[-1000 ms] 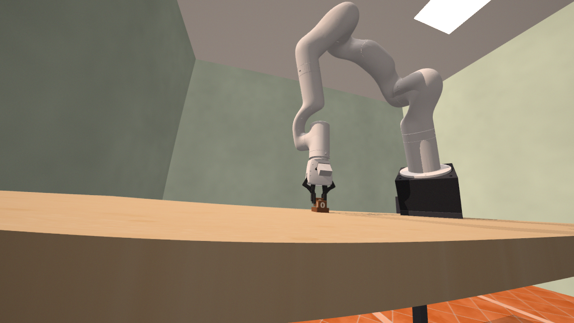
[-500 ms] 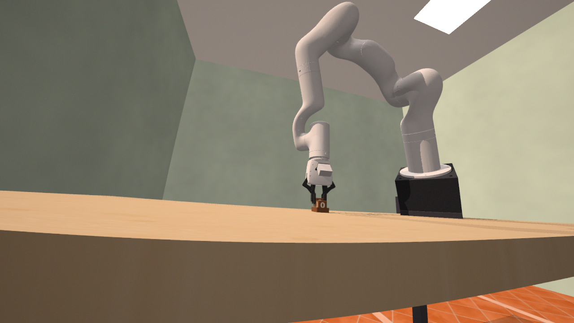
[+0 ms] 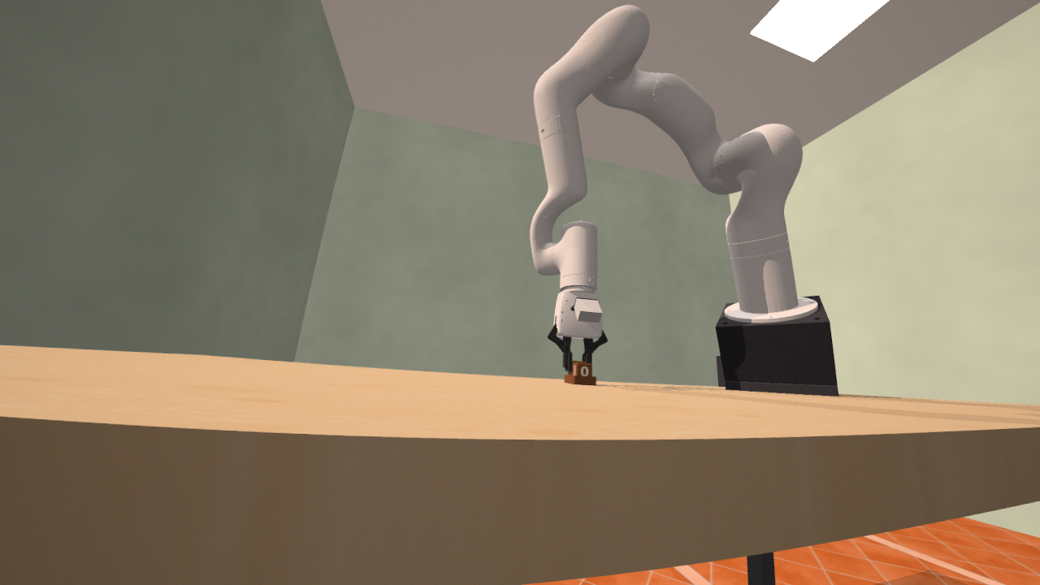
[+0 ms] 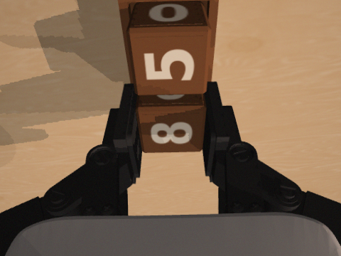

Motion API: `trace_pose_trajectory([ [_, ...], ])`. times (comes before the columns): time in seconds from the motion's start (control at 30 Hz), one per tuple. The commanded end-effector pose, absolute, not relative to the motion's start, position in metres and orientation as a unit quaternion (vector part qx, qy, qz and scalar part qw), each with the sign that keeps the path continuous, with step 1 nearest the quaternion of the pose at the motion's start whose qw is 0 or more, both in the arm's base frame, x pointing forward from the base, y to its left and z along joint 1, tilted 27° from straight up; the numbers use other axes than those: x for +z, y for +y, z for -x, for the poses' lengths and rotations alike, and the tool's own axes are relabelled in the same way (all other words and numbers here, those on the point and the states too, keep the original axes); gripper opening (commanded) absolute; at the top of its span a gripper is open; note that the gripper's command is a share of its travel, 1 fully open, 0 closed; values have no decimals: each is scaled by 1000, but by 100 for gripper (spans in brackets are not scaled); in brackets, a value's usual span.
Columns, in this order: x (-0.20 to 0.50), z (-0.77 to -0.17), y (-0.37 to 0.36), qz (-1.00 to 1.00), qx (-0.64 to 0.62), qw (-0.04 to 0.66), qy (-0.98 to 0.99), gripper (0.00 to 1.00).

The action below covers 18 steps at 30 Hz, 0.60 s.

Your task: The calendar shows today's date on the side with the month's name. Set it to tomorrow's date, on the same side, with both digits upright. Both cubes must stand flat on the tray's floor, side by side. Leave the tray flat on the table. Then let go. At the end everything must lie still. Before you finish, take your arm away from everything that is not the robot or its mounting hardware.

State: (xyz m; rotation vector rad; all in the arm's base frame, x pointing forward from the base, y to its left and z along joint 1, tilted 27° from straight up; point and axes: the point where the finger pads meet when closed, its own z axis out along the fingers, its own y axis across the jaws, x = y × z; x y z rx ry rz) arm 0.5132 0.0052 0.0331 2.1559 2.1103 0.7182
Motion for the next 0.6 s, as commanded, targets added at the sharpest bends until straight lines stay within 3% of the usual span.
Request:
trace_pose_trajectory([
  [0.0, 31, -515, 6, -695, 232, 21, 680, 29],
  [0.57, 30, -515, 6, -695, 232, 21, 680, 29],
])
